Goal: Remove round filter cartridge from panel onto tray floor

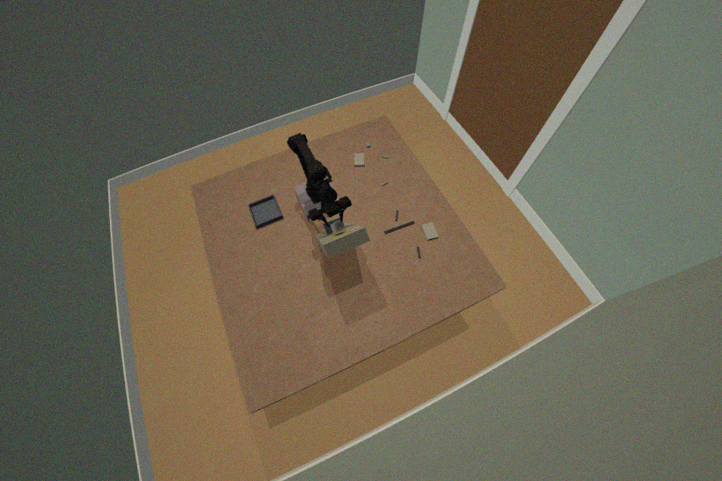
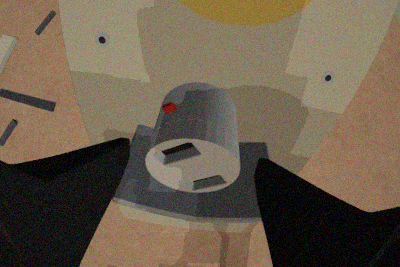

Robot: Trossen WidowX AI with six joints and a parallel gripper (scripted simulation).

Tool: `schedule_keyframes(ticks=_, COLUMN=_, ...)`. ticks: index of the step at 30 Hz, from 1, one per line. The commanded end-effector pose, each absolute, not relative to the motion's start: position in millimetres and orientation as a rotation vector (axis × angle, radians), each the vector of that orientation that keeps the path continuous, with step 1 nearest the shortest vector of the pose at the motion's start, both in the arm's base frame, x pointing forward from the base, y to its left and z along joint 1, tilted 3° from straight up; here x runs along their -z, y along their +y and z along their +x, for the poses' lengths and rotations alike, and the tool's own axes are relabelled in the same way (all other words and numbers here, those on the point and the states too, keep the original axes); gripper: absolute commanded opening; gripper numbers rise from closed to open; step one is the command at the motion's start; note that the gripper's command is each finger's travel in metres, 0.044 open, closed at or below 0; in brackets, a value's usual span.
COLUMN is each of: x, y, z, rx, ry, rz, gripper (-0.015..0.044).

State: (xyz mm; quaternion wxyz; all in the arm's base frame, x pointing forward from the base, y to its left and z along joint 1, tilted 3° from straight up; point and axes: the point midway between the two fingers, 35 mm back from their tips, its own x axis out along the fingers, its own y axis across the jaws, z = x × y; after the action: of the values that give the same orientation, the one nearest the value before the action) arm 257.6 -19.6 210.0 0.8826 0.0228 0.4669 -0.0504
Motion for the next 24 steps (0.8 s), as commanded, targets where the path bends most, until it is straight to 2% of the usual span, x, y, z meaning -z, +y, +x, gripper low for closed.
schedule_keyframes(ticks=1, x=-205, y=-20, z=261, rx=0.103, ry=0.973, rz=0.044, gripper=0.0305)
schedule_keyframes(ticks=7, x=-197, y=-21, z=265, rx=0.103, ry=0.972, rz=0.044, gripper=0.0305)
schedule_keyframes(ticks=10, x=-201, y=-21, z=263, rx=0.106, ry=0.972, rz=0.047, gripper=0.0226)
schedule_keyframes(ticks=16, x=-201, y=-21, z=263, rx=0.106, ry=0.972, rz=0.047, gripper=0.0186)
schedule_keyframes(ticks=23, x=-208, y=-21, z=268, rx=0.106, ry=0.972, rz=0.047, gripper=0.0002)
schedule_keyframes(ticks=24, x=-211, y=-21, z=270, rx=0.106, ry=0.972, rz=0.047, gripper=0.0)
